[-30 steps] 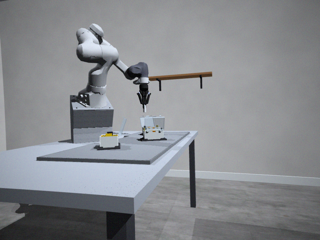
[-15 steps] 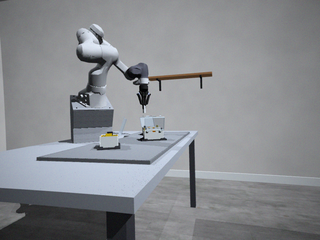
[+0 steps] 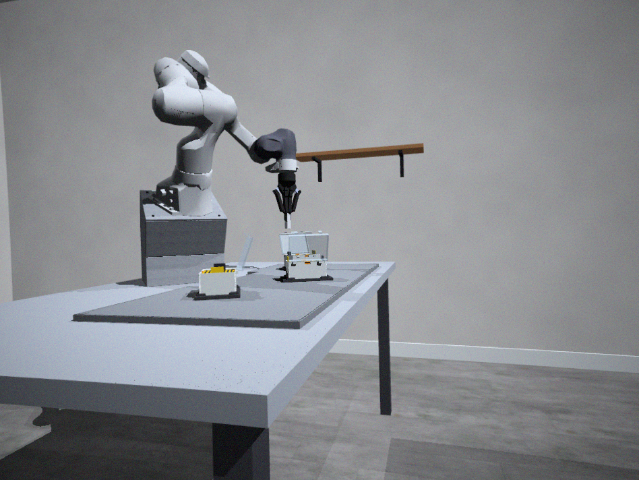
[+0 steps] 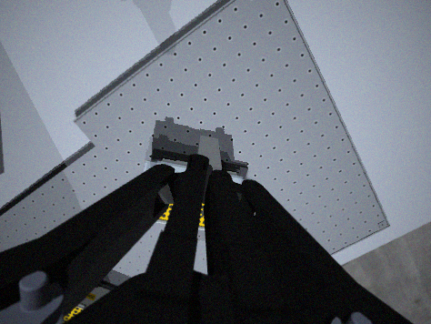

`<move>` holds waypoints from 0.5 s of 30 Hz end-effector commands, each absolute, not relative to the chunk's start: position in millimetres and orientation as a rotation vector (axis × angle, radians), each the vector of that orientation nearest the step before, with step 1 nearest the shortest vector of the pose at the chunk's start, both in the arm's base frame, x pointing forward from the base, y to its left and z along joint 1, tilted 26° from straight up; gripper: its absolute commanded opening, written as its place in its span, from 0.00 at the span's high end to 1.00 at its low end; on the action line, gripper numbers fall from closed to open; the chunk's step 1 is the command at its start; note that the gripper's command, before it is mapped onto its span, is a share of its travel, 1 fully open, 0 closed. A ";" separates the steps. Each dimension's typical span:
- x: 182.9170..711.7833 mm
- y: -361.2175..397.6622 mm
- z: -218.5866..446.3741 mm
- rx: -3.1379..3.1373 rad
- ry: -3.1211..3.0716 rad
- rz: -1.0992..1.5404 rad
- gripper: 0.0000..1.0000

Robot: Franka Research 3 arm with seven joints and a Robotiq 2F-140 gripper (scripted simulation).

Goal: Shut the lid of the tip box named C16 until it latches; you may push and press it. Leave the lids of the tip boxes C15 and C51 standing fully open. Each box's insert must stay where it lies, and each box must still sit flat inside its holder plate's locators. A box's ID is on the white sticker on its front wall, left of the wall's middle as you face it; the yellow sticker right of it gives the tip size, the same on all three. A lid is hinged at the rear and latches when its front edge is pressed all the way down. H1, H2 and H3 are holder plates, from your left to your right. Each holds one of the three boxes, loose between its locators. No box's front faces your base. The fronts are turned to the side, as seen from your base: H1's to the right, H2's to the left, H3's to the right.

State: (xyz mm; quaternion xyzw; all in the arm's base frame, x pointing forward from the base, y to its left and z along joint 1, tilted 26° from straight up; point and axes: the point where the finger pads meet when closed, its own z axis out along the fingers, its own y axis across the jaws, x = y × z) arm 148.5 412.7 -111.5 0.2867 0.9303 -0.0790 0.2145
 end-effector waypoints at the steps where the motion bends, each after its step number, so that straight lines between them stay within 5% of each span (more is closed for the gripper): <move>1: 151.7 414.1 -116.6 0.792 2.582 -0.208 1.00; 15: 158.8 408.9 -134.5 0.792 2.582 -0.208 1.00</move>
